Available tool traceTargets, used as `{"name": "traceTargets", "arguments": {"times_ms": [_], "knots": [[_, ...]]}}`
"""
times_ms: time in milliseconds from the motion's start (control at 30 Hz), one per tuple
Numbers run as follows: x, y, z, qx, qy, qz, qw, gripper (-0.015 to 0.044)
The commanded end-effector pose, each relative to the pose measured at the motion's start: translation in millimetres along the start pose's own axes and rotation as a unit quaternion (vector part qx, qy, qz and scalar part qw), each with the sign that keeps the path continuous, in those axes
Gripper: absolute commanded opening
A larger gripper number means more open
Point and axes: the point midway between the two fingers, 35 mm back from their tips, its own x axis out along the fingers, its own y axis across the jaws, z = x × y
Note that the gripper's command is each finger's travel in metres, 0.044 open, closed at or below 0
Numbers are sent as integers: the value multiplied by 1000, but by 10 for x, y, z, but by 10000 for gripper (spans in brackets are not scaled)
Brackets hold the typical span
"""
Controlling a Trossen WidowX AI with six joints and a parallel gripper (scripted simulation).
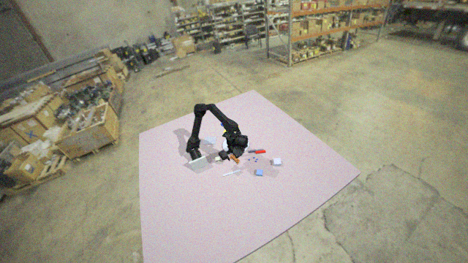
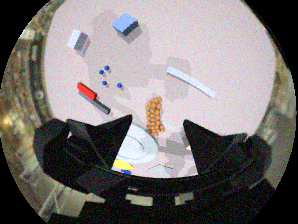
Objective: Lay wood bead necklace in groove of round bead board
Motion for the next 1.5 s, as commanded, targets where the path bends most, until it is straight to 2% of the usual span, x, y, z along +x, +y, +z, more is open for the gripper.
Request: {"name": "traceTargets", "arguments": {"times_ms": [0, 1133, 1467], "knots": [[-55, 4, 2, -16, -3, -1, 1000, 310], [347, 5, 1, -16, -3, 0, 1000, 310], [323, 11, 7, -19, -6, -1, 1000, 48]]}}
